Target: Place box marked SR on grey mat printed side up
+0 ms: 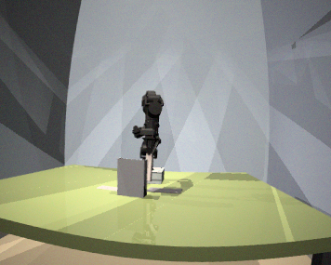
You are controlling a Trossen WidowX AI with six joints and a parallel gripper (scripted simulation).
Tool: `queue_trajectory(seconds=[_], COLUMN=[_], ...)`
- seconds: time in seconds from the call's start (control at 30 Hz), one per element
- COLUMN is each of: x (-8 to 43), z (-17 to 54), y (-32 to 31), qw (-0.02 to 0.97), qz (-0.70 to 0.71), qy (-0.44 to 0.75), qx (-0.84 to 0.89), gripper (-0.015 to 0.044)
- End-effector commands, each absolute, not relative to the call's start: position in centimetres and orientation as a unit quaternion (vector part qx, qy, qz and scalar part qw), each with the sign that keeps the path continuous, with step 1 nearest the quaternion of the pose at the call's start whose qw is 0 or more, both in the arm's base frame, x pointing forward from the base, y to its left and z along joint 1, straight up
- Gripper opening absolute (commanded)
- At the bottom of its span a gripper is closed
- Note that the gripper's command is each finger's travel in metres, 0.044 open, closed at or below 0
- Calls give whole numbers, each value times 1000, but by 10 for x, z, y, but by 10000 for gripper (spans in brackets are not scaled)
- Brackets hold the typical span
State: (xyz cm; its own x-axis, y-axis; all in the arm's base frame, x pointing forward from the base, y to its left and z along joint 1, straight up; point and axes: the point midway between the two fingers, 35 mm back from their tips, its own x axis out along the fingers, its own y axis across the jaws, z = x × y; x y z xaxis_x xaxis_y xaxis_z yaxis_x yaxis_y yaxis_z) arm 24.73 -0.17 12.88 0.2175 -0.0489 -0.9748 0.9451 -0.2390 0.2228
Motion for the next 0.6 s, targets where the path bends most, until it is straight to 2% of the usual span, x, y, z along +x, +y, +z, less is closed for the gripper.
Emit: queue_trajectory(seconds=[0.0, 0.57], x=[253, 278], z=[130, 131], y=[-4, -19], qw=[495, 495], qz=[-501, -501], qy=[371, 369], qx=[606, 607], gripper=[153, 153])
